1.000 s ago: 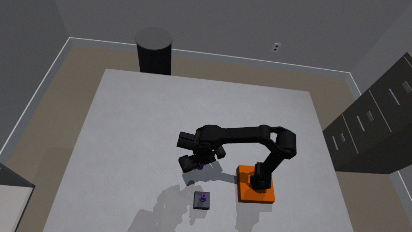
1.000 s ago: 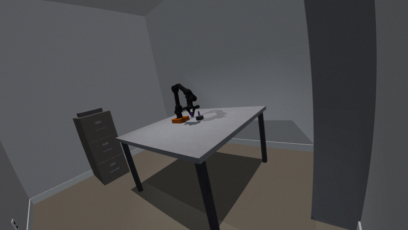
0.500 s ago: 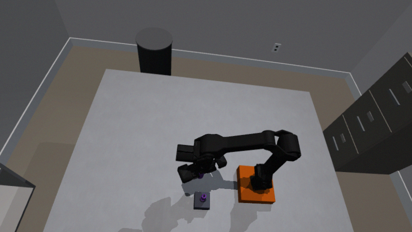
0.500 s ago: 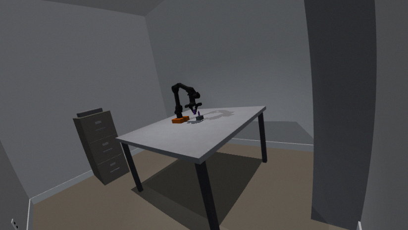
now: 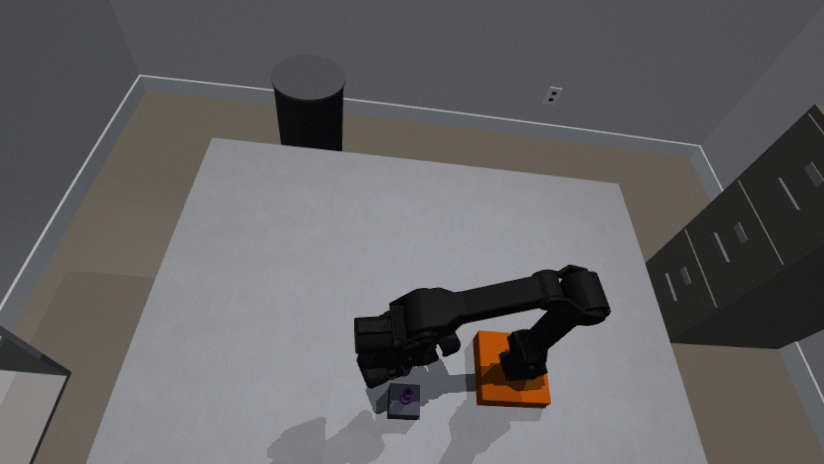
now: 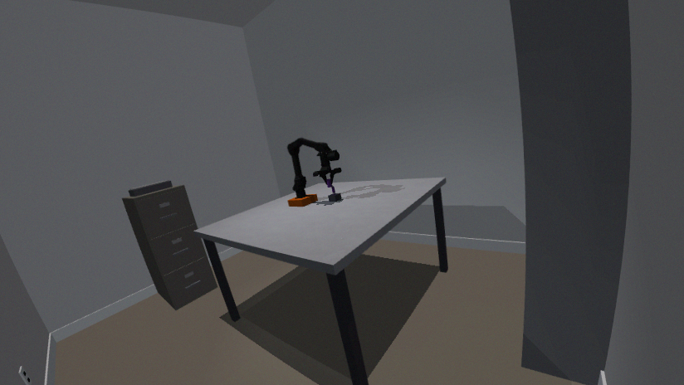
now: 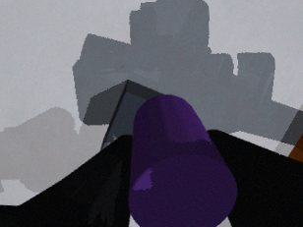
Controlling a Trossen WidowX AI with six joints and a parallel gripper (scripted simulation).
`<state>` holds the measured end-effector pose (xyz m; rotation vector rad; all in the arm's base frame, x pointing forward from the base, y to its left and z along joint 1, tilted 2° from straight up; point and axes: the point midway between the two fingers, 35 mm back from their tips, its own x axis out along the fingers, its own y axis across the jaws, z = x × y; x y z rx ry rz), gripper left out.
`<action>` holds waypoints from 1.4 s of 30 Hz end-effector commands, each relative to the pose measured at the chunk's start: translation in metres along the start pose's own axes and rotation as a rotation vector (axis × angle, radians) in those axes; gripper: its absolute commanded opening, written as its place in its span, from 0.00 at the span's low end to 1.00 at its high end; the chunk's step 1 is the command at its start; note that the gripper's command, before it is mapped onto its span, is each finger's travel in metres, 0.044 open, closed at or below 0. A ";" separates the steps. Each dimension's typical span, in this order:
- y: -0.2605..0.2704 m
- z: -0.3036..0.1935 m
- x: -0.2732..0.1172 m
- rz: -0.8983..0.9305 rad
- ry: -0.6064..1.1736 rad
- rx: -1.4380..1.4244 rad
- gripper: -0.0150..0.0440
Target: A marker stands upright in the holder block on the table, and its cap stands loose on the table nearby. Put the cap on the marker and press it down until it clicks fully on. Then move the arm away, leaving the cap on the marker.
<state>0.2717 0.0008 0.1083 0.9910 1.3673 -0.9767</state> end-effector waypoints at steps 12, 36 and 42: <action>0.006 -0.043 -0.020 0.011 0.006 0.008 0.25; 0.008 -0.043 0.008 0.012 0.006 0.008 0.25; 0.009 -0.043 0.018 0.012 0.006 0.008 0.25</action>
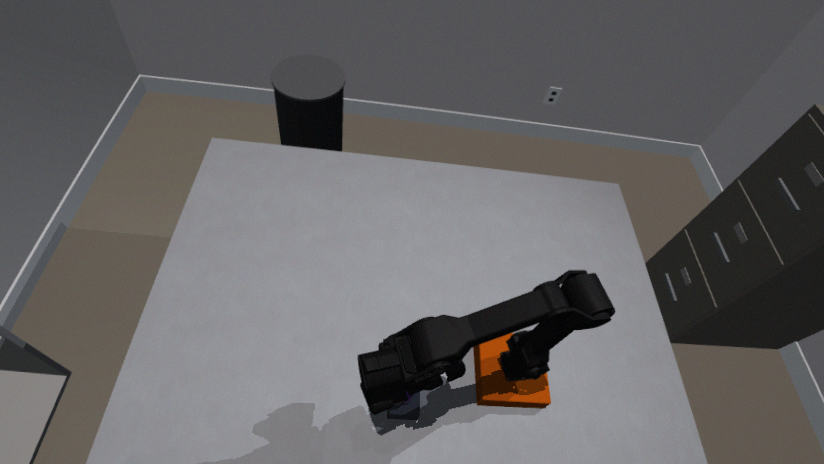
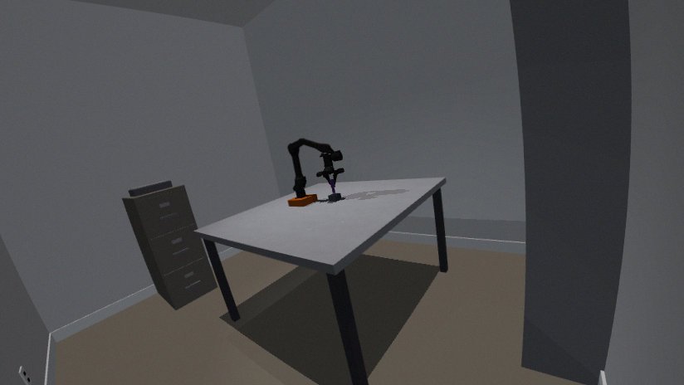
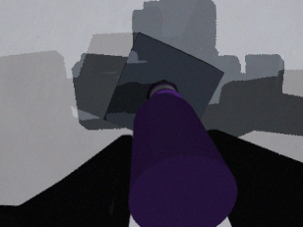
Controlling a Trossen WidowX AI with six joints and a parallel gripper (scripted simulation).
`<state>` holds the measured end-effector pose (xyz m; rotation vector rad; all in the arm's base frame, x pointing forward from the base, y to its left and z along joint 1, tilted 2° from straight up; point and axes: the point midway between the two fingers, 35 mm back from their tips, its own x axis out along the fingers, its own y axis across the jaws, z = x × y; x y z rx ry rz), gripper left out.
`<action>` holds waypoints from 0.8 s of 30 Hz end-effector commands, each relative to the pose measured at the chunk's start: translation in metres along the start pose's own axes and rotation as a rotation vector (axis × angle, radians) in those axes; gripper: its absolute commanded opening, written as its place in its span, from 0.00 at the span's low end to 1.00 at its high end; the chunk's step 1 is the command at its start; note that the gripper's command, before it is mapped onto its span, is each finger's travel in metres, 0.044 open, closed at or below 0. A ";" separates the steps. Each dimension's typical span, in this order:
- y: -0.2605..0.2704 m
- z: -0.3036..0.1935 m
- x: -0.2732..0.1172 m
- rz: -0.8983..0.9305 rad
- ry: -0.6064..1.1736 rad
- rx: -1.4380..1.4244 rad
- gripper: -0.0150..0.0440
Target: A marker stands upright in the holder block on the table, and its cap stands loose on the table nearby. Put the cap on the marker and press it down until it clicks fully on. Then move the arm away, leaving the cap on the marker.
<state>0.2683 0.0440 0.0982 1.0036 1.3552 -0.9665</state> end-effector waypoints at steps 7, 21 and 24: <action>-0.002 -0.001 0.018 -0.006 0.007 0.004 0.25; -0.005 -0.002 0.039 -0.006 0.007 0.005 0.25; -0.005 -0.001 0.043 -0.006 0.007 0.005 0.25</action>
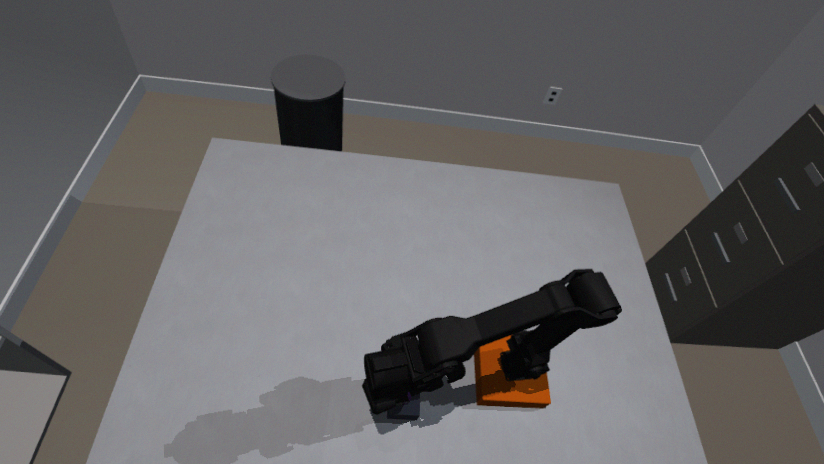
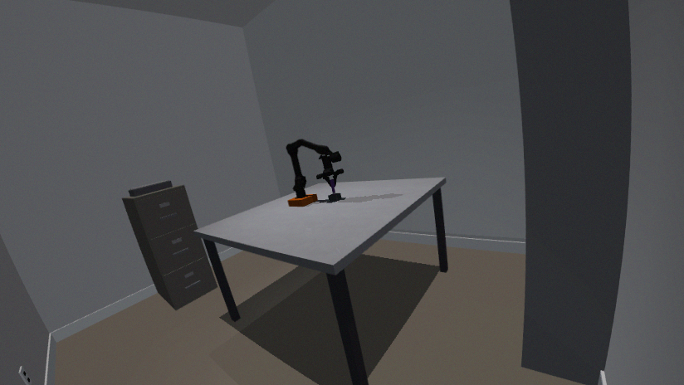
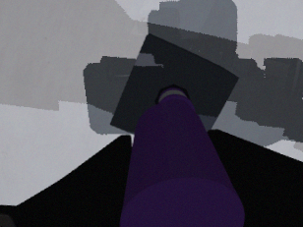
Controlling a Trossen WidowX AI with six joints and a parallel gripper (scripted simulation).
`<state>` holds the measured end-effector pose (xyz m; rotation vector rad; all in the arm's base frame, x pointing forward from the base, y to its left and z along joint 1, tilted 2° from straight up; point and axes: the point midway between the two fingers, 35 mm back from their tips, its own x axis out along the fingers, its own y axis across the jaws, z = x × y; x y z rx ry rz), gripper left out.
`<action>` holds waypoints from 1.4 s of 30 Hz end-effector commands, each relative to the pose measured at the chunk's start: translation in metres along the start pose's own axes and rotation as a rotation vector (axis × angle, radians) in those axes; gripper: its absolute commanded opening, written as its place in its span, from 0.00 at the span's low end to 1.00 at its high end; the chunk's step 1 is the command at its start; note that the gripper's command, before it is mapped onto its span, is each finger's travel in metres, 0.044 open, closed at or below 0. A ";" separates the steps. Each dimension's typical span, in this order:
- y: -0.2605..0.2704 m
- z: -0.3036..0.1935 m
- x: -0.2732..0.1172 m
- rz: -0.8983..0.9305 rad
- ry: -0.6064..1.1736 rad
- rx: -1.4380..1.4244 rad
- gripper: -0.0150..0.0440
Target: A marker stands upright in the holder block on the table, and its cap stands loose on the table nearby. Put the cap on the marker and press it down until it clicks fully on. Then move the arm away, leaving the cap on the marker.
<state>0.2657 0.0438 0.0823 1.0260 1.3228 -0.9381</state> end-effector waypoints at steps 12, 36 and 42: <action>-0.003 -0.001 0.044 -0.049 0.013 0.003 0.25; -0.004 0.000 0.047 -0.049 0.007 0.000 0.39; -0.004 0.000 0.047 -0.049 0.007 0.000 0.65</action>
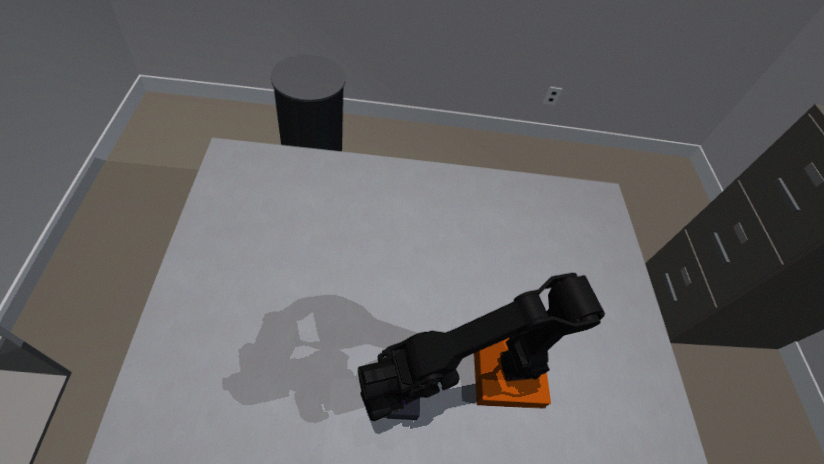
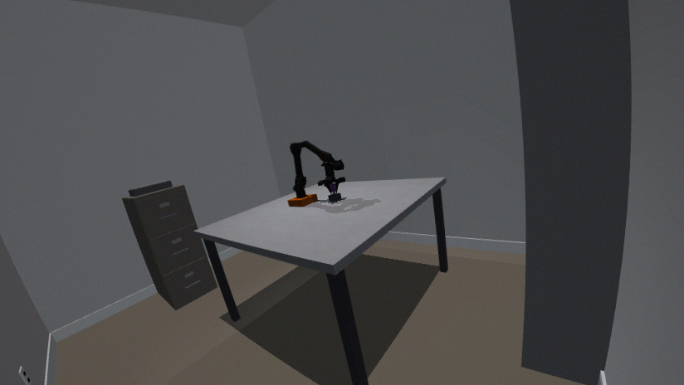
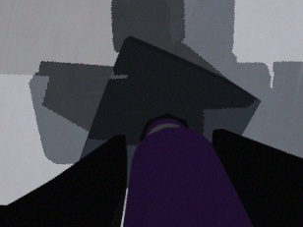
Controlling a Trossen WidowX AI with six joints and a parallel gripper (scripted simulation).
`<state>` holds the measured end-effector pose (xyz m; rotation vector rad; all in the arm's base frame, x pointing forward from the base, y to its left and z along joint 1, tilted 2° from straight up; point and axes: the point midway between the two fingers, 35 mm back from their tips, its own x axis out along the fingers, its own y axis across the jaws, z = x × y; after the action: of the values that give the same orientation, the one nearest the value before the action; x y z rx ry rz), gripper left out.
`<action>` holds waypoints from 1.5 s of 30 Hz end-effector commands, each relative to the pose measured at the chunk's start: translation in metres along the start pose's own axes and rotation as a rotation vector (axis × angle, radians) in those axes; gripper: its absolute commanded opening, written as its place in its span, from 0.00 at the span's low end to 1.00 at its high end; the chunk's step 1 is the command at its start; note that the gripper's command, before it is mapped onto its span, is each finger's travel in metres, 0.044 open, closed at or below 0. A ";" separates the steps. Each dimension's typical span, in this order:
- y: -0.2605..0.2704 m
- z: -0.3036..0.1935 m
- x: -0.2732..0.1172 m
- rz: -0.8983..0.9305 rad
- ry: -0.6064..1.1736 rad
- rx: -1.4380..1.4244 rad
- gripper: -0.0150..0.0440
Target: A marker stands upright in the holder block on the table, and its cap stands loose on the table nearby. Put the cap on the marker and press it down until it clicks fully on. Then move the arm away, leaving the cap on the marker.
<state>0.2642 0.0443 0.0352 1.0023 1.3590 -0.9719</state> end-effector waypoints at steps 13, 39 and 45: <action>0.003 0.001 -0.037 0.000 0.000 0.000 1.00; 0.002 0.001 -0.098 0.003 0.004 -1.119 0.25; 0.002 0.001 -0.098 0.003 0.004 -1.119 0.25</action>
<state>0.2662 0.0407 0.1313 0.1499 1.5809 -0.1099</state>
